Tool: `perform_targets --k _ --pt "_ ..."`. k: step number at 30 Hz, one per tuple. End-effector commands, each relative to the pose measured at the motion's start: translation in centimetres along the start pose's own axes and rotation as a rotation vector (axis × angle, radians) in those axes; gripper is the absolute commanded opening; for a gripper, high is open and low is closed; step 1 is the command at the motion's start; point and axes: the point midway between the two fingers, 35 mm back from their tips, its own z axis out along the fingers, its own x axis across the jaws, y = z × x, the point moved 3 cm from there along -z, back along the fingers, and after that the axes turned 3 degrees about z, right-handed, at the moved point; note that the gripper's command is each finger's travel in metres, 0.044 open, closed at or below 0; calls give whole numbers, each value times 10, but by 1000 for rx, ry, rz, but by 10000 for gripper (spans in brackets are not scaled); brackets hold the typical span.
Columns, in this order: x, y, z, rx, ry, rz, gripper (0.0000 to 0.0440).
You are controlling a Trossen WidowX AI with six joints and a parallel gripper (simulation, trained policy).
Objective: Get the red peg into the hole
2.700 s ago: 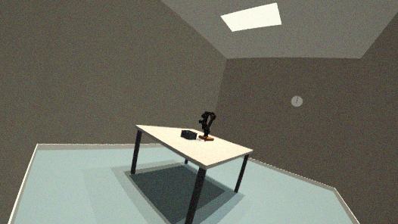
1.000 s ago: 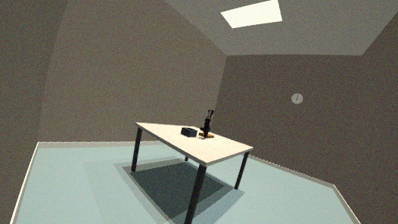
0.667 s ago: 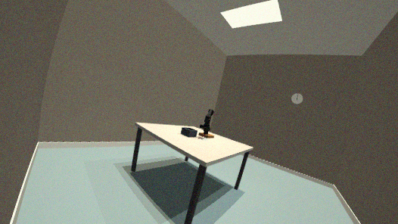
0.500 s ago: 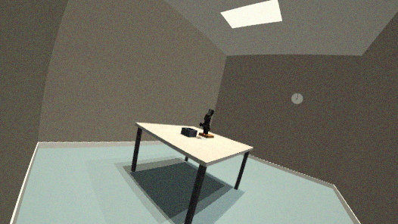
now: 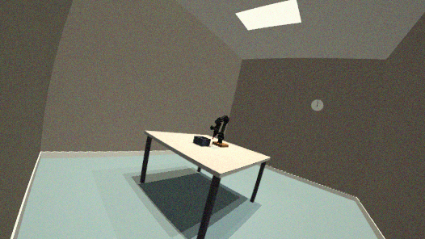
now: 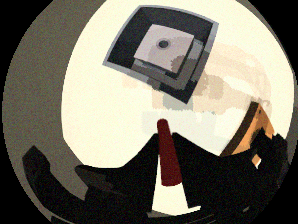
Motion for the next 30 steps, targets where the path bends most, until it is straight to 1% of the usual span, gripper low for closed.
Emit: perform_targets --k 1,14,30 --pt "3 14 1 -23 -9 11 0" --pt "10 64 7 -86 -21 81 0" --pt "10 108 31 -89 -54 150 14"
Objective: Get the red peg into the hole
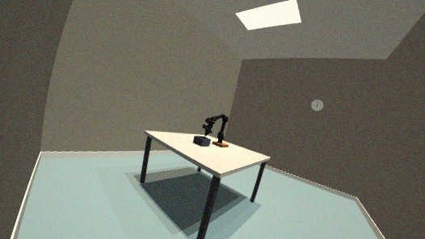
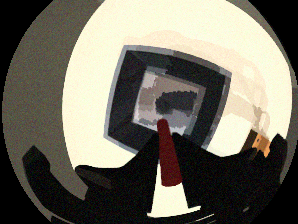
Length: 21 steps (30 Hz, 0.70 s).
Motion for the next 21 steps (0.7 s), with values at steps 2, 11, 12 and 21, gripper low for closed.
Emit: perform_targets --k 2,11,12,21 --pt "2 7 9 14 -15 5 17" --pt "1 13 35 39 -66 2 21" --pt "1 14 39 41 -73 -1 27" --pt "3 22 56 48 -127 -38 153"
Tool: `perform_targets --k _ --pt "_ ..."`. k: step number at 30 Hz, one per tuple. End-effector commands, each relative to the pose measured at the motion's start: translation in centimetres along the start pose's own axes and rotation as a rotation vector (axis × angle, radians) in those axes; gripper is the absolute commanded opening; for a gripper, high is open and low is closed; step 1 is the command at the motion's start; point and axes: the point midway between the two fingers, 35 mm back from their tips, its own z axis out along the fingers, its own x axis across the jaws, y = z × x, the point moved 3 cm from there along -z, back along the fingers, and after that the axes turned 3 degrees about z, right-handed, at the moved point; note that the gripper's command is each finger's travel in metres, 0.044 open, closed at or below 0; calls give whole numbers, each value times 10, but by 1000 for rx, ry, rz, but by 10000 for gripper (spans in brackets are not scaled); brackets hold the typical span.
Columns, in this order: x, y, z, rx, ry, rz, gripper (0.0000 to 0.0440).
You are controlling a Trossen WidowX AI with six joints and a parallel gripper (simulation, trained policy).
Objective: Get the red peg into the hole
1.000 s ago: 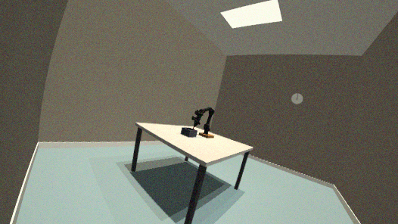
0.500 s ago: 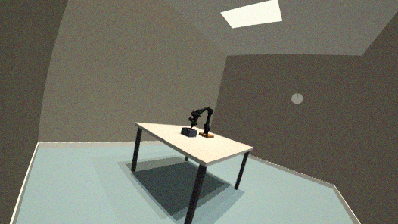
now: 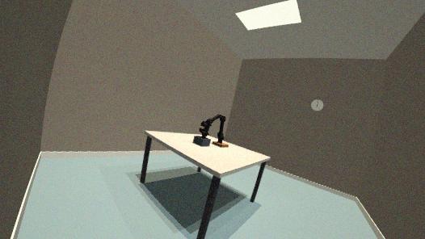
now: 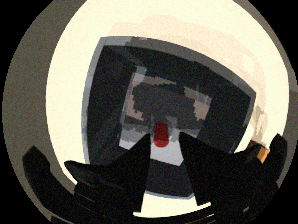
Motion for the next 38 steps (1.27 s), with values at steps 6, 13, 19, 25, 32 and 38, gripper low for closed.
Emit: perform_targets --k 6,13,19,25,32,38 --pt "15 15 3 -7 -1 -25 201" --pt "27 31 5 -15 8 -30 368" --pt "37 48 1 -45 37 -20 440" --pt "43 66 -5 -87 67 -4 440" --pt "51 87 -12 -139 106 16 440" --pt "52 87 -12 -140 107 17 440"
